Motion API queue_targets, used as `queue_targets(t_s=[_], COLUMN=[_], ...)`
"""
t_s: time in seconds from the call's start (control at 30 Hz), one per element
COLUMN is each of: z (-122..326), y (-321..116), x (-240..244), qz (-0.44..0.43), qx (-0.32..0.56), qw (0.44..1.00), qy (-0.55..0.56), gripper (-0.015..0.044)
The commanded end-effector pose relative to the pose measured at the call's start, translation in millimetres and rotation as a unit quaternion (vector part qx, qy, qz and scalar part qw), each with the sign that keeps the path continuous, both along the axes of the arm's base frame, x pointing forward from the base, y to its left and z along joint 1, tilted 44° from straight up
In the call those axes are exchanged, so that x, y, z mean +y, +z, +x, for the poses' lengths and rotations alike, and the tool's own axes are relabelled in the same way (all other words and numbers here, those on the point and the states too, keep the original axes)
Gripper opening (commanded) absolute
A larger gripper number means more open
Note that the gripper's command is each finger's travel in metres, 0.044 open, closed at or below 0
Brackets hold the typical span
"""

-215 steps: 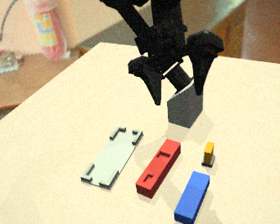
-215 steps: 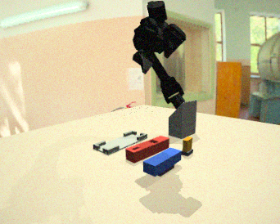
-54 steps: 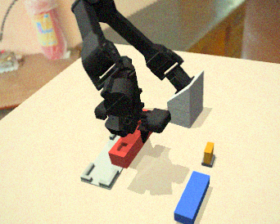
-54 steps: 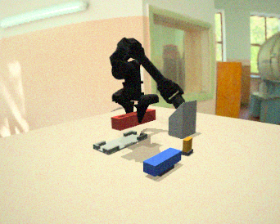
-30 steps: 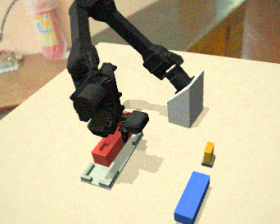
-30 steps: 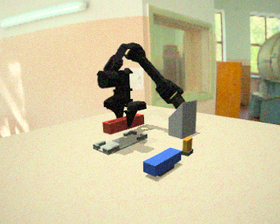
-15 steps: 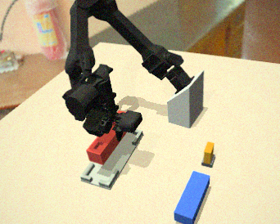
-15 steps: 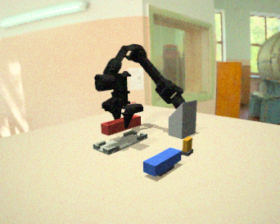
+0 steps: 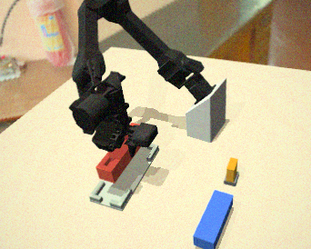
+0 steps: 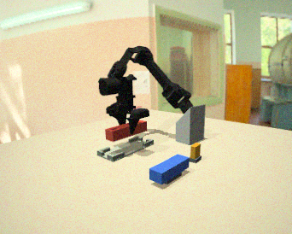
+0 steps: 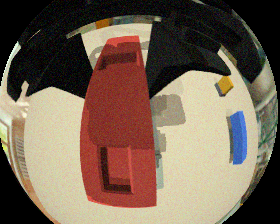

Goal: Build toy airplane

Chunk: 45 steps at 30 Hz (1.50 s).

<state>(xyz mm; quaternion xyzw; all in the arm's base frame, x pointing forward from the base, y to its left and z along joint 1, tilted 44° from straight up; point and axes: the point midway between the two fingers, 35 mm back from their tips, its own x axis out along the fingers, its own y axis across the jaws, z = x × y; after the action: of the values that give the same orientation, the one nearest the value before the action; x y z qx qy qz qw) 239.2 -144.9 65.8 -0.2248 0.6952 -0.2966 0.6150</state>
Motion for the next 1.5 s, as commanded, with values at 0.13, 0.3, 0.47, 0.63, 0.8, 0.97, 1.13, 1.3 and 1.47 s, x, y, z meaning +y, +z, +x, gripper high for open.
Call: queue_targets(t_s=[0.13, 0.3, 0.47, 0.63, 0.8, 0.97, 1.13, 1.3, 1.47], z=[0, -1, -2, -4, -5, -6, -5, -5, -5], y=[-3, -8, -14, -20, -25, -28, -26, -26, -26], x=[-3, -9, -14, -20, -26, -28, -27, -27, -27], qz=[-0.001, -0.001, -0.001, -0.002, -0.002, -0.003, -0.001, -0.001, -0.001], qx=[0.001, 0.001, 0.001, 0.001, 0.001, 0.001, -0.001, -0.001, -0.001], qw=[1.000, 1.000, 1.000, 1.000, 1.000, 1.000, 1.000, 1.000, 1.000], qy=[0.002, 0.002, 0.002, 0.002, 0.002, 0.002, 0.000, 0.000, 0.000], gripper=[0.0195, 0.0195, 0.0195, 0.0195, 0.0195, 0.0195, 0.0175, 0.0083, 0.0109])
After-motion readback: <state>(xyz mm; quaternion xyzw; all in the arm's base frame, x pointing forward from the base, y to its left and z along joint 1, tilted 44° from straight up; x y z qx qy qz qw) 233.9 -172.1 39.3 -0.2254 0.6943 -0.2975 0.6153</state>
